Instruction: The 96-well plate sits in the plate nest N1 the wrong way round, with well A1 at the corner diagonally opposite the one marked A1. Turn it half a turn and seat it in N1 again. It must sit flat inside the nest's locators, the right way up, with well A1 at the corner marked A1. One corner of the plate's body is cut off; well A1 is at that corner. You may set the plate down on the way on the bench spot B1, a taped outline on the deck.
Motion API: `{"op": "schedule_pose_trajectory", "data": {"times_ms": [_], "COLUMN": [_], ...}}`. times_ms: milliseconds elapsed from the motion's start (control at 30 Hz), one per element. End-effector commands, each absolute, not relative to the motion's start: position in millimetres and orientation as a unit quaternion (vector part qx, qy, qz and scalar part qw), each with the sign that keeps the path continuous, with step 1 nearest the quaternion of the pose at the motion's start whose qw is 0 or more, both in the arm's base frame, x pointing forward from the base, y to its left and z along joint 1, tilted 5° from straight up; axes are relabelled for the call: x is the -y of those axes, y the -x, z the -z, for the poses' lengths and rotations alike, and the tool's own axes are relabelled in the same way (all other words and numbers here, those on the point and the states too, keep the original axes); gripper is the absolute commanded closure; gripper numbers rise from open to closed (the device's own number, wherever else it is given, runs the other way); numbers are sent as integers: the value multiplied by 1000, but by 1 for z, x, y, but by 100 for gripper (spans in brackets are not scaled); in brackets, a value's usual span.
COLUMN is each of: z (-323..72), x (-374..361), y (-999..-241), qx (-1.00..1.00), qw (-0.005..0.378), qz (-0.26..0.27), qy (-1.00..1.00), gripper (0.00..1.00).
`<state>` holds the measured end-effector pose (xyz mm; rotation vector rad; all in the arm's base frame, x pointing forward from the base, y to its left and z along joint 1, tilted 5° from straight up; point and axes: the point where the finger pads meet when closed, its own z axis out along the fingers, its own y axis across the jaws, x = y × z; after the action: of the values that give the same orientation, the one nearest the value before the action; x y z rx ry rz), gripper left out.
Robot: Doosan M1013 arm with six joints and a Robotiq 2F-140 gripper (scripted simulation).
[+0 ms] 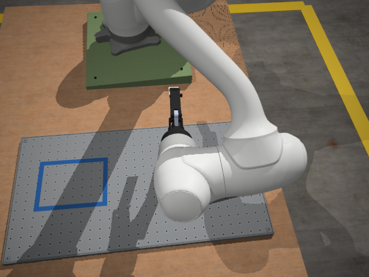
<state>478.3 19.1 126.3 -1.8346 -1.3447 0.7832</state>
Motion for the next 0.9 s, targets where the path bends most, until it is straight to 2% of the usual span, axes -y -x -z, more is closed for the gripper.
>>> {"op": "schedule_pose_trajectory", "data": {"times_ms": [0, 100, 167, 667, 733, 833, 867], "z": [-114, -102, -102, -74, -74, -74, -75], "x": [-22, -25, -25, -41, -41, -45, -47], "y": [-485, -494, -494, -560, -560, -574, -579], "qx": [541, 560, 560, 637, 637, 652, 653], "qw": [321, 281, 281, 109, 109, 72, 70], "qz": [-283, -261, -261, -144, -144, -114, -112], "qy": [724, 734, 734, 749, 749, 746, 746], "gripper": [0, 0, 0, 0, 0, 0, 0]}}
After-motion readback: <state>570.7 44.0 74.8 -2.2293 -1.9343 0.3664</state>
